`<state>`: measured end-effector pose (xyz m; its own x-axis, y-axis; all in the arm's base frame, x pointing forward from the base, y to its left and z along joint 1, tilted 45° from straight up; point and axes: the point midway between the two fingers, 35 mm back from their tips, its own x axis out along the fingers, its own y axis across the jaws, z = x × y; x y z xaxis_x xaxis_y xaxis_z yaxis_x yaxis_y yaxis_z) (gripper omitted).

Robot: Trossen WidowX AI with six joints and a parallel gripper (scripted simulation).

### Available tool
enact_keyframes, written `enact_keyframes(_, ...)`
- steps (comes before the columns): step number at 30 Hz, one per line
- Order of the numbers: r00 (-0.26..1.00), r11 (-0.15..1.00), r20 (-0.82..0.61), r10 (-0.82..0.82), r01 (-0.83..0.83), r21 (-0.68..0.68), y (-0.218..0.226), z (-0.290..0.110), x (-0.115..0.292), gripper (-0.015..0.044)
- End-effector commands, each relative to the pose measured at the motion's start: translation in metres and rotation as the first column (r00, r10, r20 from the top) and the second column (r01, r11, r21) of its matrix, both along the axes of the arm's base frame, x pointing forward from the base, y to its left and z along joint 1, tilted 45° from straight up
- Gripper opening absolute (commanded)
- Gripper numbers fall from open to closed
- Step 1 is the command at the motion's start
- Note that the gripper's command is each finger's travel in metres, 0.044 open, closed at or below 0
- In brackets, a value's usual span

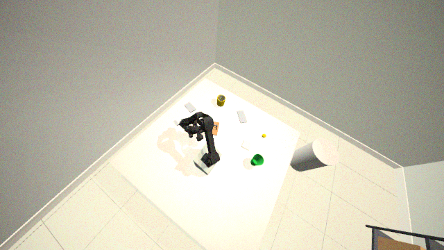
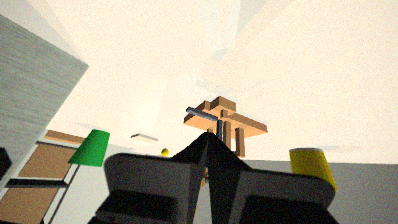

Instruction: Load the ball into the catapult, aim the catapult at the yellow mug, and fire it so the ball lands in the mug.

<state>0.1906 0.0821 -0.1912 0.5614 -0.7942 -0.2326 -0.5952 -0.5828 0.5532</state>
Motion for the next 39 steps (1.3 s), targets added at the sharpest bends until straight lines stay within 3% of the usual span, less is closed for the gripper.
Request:
enact_keyframes(1, 1.000, 1.000, 0.027, -0.004, 0.003, 0.009, 0.060, 0.031, -0.019, 0.0000)
enact_keyframes(6, 1.000, 1.000, 0.030, -0.004, 0.004, 0.008, 0.065, 0.034, -0.022, 0.0000)
enact_keyframes(8, 1.000, 1.000, 0.018, -0.003, 0.003, 0.008, 0.045, 0.022, -0.013, 0.0053)
enact_keyframes(23, 0.965, 0.942, 0.180, -0.192, 0.130, 0.308, 0.075, 0.010, 0.021, 0.0440)
enact_keyframes(39, 0.826, 0.725, 0.286, -0.486, 0.198, 0.659, 0.116, 0.007, 0.081, 0.0440)
